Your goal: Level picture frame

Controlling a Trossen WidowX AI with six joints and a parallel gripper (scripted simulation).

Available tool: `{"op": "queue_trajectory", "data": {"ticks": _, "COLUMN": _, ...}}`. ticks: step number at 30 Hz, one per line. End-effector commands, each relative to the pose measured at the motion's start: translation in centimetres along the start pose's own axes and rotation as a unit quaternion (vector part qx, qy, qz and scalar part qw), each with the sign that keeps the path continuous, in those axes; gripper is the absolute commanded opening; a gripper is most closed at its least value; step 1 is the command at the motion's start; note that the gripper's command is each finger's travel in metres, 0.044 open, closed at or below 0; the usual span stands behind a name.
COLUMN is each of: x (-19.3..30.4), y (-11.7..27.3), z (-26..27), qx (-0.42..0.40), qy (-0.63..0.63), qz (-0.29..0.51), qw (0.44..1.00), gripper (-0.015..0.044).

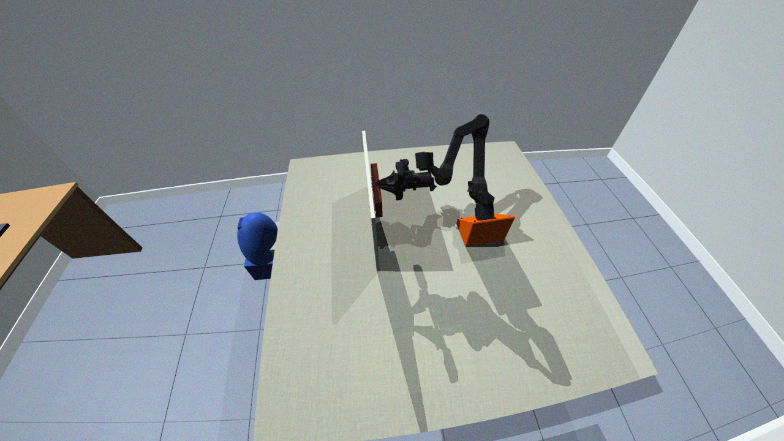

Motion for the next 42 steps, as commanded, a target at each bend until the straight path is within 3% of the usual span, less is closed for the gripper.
{"op": "queue_trajectory", "data": {"ticks": 1, "x": 0.0, "y": 0.0, "z": -0.05, "qx": 0.0, "qy": -0.003, "qz": 0.0, "qw": 1.0, "gripper": 0.0}}
{"op": "queue_trajectory", "data": {"ticks": 42, "x": -0.04, "y": 0.01, "z": -0.16, "qx": 0.0, "qy": -0.11, "qz": 0.001, "qw": 0.994, "gripper": 0.0}}
Point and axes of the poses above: the point midway between the two fingers, 35 mm back from their tips, its own y axis back along the fingers, its own z axis across the jaws, x = y × z, the point moved 7 cm from there along y, back along the fingers, and after that the axes turned 5 degrees about y, right-handed, at the moved point
